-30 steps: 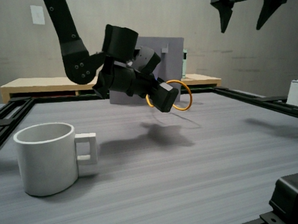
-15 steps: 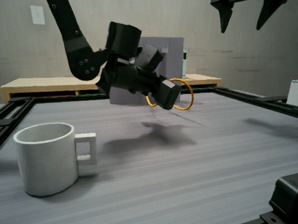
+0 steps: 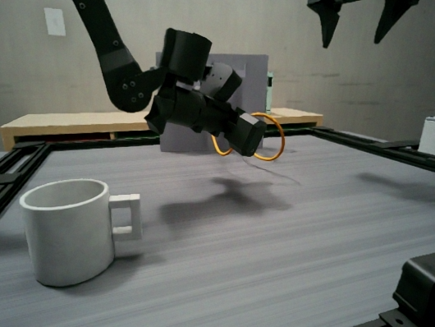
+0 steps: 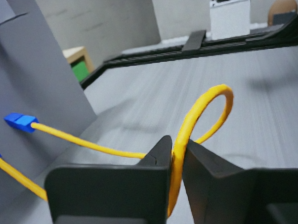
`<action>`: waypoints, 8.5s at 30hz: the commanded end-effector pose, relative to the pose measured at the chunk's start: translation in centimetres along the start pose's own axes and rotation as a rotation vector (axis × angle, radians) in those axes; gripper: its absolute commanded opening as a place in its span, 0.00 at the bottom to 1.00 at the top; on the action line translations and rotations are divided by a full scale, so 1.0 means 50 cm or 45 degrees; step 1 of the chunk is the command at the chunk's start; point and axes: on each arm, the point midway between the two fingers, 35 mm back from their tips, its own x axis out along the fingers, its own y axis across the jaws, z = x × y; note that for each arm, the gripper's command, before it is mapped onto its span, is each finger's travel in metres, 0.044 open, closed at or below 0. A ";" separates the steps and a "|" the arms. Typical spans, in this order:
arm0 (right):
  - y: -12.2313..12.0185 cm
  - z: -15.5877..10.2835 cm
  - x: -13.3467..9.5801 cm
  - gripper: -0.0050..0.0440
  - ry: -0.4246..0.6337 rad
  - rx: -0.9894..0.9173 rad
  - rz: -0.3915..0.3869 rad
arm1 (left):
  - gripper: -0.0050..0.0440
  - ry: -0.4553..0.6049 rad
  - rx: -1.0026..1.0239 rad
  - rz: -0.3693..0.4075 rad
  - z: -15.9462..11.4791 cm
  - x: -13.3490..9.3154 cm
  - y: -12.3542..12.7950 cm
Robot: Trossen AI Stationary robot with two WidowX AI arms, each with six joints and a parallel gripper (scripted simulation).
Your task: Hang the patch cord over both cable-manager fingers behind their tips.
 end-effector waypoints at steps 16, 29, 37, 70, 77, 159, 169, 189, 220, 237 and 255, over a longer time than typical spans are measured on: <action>0.001 0.003 -0.027 1.00 -0.047 -0.003 -0.013 | 0.15 -0.049 -0.052 0.001 0.075 0.017 0.022; 0.001 0.003 -0.027 1.00 -0.047 -0.003 -0.013 | 0.15 -0.032 -0.063 -0.005 0.087 0.028 0.030; 0.001 0.003 -0.027 1.00 -0.047 -0.003 -0.013 | 0.15 -0.018 -0.071 -0.009 0.096 0.035 0.037; 0.001 0.003 -0.027 1.00 -0.047 -0.003 -0.013 | 0.15 0.033 -0.105 -0.024 0.133 0.059 0.065; 0.001 0.003 -0.027 1.00 -0.047 -0.003 -0.013 | 0.15 0.046 -0.114 -0.027 0.142 0.064 0.072; 0.001 0.003 -0.027 1.00 -0.047 -0.003 -0.013 | 0.15 0.178 -0.214 -0.060 0.233 0.083 0.161; 0.001 0.003 -0.027 1.00 -0.047 -0.003 -0.013 | 0.15 0.191 -0.226 -0.063 0.242 0.082 0.170; 0.001 0.003 -0.027 1.00 -0.047 -0.003 -0.013 | 0.15 0.219 -0.250 -0.069 0.261 0.079 0.191; 0.001 0.003 -0.027 1.00 -0.047 -0.003 -0.013 | 0.15 0.256 -0.282 -0.075 0.285 0.070 0.220; 0.001 0.003 -0.027 1.00 -0.047 -0.003 -0.013 | 0.15 0.273 -0.297 -0.077 0.296 0.065 0.234; 0.001 0.003 -0.027 1.00 -0.047 -0.003 -0.013 | 0.15 0.289 -0.312 -0.079 0.305 0.059 0.247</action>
